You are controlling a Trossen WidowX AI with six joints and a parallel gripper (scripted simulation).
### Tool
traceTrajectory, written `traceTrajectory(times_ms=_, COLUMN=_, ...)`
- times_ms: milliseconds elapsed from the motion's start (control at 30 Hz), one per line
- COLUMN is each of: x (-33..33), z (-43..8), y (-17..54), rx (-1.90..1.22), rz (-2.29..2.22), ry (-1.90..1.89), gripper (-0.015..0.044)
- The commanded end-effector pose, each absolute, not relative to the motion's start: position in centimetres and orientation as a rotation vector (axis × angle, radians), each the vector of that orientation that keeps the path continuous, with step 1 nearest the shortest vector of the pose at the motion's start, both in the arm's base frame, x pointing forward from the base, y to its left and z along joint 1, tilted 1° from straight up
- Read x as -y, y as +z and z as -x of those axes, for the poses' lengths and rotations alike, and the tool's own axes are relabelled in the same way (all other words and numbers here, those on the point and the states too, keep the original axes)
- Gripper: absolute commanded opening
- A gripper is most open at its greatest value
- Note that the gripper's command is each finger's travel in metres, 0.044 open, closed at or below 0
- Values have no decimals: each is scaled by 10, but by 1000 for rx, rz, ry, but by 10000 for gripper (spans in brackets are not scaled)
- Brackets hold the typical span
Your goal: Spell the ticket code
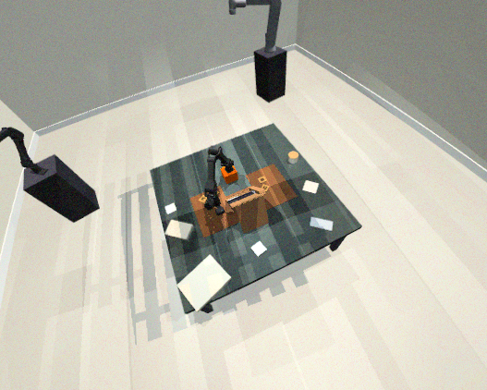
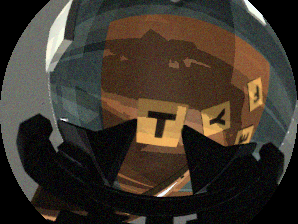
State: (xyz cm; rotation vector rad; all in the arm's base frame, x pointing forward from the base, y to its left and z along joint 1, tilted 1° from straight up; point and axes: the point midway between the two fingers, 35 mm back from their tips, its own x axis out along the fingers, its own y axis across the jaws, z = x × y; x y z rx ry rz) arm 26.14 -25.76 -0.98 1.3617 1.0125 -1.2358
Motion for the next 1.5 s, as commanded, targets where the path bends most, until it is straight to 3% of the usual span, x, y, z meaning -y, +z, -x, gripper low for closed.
traceTrajectory(times_ms=0, x=262, z=-263, y=0, rx=-1010, rz=-1299, ry=-1134, gripper=0)
traceTrajectory(times_ms=1467, x=279, z=-278, y=89, rx=-830, rz=-295, ry=-304, gripper=0)
